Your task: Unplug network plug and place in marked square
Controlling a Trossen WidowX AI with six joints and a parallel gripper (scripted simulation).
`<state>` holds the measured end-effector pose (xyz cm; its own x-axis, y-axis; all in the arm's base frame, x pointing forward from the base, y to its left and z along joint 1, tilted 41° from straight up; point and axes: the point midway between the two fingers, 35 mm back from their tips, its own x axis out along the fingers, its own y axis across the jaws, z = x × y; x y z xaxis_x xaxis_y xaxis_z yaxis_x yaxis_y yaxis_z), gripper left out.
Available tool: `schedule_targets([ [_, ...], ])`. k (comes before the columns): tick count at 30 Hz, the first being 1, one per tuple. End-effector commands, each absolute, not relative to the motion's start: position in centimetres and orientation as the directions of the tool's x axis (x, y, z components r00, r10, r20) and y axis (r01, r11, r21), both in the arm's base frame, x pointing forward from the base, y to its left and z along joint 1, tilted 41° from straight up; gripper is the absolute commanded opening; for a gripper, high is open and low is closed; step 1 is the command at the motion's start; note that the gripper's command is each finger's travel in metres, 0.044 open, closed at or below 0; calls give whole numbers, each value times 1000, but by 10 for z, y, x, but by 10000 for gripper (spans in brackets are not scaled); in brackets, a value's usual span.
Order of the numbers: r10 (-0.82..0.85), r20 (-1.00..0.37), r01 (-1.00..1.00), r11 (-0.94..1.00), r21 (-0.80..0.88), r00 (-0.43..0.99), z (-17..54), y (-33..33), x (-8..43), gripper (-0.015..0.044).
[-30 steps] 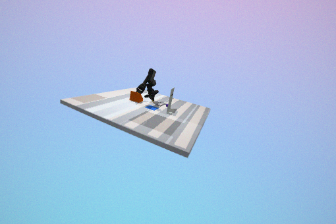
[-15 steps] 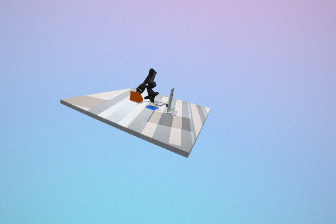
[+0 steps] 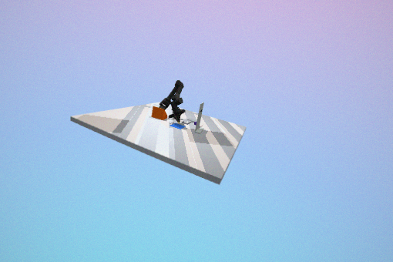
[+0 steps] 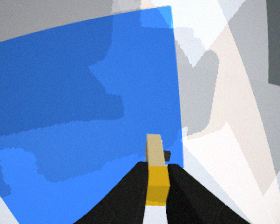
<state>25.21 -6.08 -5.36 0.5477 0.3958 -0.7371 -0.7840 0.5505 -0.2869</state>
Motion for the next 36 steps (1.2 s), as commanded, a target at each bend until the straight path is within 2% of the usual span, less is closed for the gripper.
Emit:
schedule_targets([
  [1, 396, -740, -785, 553, -281, 544, -58, -57, 251, 0],
  [33, 399, -735, -783, 553, -284, 548, -70, -43, 250, 0],
  [36, 399, -735, -783, 553, -284, 548, -70, -43, 250, 79],
])
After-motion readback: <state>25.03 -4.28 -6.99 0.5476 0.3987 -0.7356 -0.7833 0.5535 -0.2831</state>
